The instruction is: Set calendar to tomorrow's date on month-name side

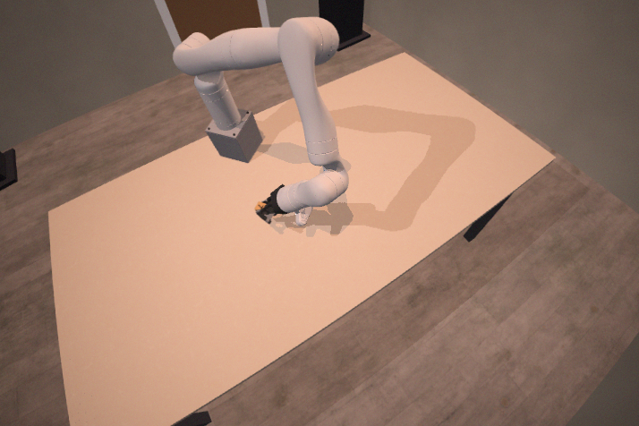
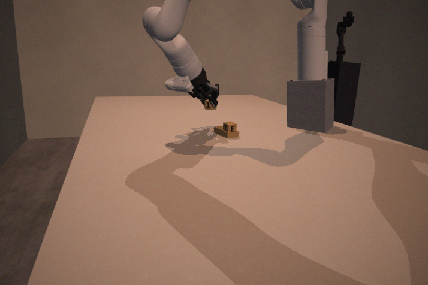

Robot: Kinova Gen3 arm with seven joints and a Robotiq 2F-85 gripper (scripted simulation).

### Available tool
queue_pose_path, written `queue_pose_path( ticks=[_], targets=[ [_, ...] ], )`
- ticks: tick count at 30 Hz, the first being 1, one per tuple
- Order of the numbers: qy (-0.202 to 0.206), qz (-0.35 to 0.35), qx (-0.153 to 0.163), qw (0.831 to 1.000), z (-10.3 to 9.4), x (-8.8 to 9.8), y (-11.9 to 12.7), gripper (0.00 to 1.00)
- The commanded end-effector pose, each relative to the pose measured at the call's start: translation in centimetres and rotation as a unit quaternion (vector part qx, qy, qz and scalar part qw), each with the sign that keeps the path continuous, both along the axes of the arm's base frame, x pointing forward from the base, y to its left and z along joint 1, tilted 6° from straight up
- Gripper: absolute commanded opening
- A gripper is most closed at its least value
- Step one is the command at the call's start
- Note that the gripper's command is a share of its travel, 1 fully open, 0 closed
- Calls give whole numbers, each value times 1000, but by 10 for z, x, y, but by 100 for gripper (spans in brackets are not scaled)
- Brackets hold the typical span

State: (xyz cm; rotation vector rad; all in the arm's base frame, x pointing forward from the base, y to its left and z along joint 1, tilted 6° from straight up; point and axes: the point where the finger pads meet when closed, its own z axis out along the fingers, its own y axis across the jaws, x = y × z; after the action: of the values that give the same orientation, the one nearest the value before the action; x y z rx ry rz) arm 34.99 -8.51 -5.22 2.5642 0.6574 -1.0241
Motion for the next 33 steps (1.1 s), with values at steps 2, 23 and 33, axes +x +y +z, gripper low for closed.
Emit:
queue_pose_path(
  ticks=[2,23,33],
  targets=[
    [2,5,1,1000,11,1,0,26],
    [-14,11,12,1000,9,4,-1,26],
    [-62,18,45,997,9,2,-1,26]
  ],
)
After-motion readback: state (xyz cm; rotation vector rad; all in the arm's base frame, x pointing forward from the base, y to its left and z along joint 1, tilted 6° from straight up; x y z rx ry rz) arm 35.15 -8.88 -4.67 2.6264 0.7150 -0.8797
